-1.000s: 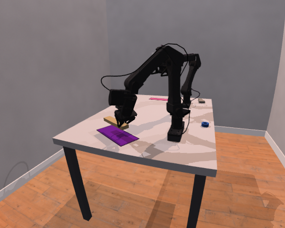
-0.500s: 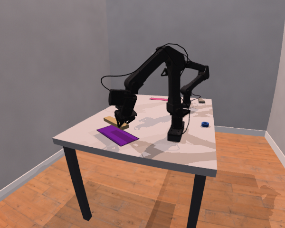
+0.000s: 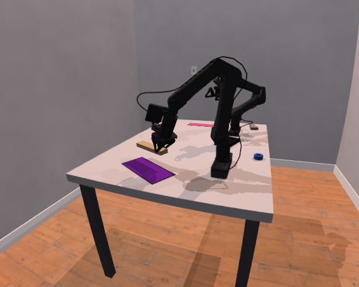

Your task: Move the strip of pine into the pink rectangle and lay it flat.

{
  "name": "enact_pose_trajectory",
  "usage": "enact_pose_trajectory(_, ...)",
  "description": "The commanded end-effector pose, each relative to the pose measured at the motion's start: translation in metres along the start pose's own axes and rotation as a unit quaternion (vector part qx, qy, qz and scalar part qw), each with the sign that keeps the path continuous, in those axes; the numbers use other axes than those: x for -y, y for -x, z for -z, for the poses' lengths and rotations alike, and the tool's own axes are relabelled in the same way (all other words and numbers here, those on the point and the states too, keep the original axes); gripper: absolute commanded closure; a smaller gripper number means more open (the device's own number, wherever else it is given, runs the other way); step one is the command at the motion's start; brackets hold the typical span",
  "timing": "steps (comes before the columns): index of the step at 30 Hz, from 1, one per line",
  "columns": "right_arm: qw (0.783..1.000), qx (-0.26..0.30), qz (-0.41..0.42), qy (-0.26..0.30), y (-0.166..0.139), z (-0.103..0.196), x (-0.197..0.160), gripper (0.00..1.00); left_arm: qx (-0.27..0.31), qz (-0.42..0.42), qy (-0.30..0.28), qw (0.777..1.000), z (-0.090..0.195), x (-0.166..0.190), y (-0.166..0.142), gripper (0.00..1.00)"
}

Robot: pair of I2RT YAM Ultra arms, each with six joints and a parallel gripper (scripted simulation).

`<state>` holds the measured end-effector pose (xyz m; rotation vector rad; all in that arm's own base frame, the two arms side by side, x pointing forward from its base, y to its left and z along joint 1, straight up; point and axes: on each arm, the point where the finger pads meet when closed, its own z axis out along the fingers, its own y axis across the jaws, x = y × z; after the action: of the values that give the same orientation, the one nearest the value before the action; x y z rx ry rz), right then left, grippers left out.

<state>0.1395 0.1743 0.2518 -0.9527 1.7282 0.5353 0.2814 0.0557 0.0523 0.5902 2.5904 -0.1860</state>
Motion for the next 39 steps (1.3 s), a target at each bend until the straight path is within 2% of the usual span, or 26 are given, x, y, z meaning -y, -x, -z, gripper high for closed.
enact_pose_trajectory(1,1.000,0.007,0.001,0.000,-0.001,0.003,0.000,0.00,0.017,0.062,0.055,0.996,0.000,0.012,0.025,0.60)
enact_pose_trajectory(6,1.000,0.007,0.001,0.000,-0.001,0.003,0.000,0.00,0.022,0.066,0.059,0.996,-0.012,0.047,0.055,0.60)
enact_pose_trajectory(8,1.000,0.007,0.001,0.000,-0.001,0.003,0.000,0.00,0.022,0.066,0.059,0.996,-0.012,0.047,0.055,0.60)
enact_pose_trajectory(14,1.000,0.007,0.001,0.000,-0.001,0.003,0.000,0.00,0.027,0.044,0.044,0.998,-0.030,0.110,0.097,0.60)
enact_pose_trajectory(22,1.000,0.007,0.001,0.000,-0.001,0.003,0.000,0.00,0.020,-0.009,0.012,1.000,-0.052,0.219,0.138,0.60)
enact_pose_trajectory(31,1.000,0.011,0.000,-0.002,0.004,0.004,0.001,0.00,0.016,-0.038,0.025,0.999,-0.057,0.243,0.146,0.60)
enact_pose_trajectory(36,1.000,0.011,0.000,-0.002,0.004,0.004,0.001,0.00,0.021,-0.066,0.005,0.998,-0.058,0.248,0.150,0.60)
enact_pose_trajectory(39,1.000,0.011,0.000,-0.002,0.004,0.004,0.001,0.00,0.025,-0.121,-0.032,0.992,-0.056,0.255,0.149,0.60)
